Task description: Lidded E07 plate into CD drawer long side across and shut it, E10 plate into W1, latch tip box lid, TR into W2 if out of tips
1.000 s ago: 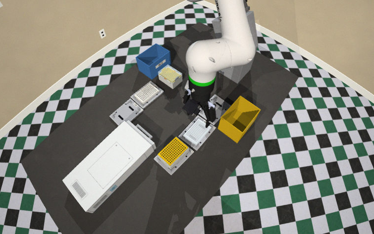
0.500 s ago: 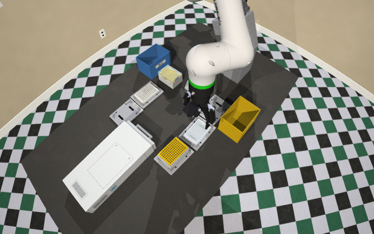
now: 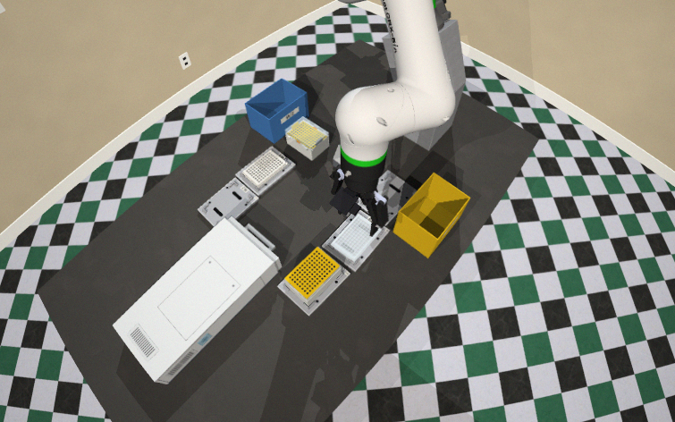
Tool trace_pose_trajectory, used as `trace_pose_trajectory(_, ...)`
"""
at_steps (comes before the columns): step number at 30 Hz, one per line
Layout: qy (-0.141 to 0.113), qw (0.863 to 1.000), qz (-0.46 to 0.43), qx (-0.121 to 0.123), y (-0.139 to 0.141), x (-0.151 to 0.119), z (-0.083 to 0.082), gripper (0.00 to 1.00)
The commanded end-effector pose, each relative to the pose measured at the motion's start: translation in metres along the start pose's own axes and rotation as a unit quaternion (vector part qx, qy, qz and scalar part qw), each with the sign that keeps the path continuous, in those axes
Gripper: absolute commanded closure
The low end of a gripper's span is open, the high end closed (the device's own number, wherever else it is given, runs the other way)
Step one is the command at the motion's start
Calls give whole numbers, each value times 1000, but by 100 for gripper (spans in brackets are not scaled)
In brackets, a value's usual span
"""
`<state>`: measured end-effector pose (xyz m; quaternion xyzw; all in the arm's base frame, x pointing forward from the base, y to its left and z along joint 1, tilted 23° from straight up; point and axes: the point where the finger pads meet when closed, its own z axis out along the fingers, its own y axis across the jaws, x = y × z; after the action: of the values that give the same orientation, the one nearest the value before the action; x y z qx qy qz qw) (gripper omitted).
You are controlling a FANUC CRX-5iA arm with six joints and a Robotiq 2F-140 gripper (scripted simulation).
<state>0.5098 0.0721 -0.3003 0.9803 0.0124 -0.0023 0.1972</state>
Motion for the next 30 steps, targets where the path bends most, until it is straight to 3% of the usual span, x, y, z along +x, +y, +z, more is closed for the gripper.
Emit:
trace_pose_trajectory(1,1,1000,0,0,0,1,5,30)
trace_pose_trajectory(30,1,1000,0,0,0,1,38,30)
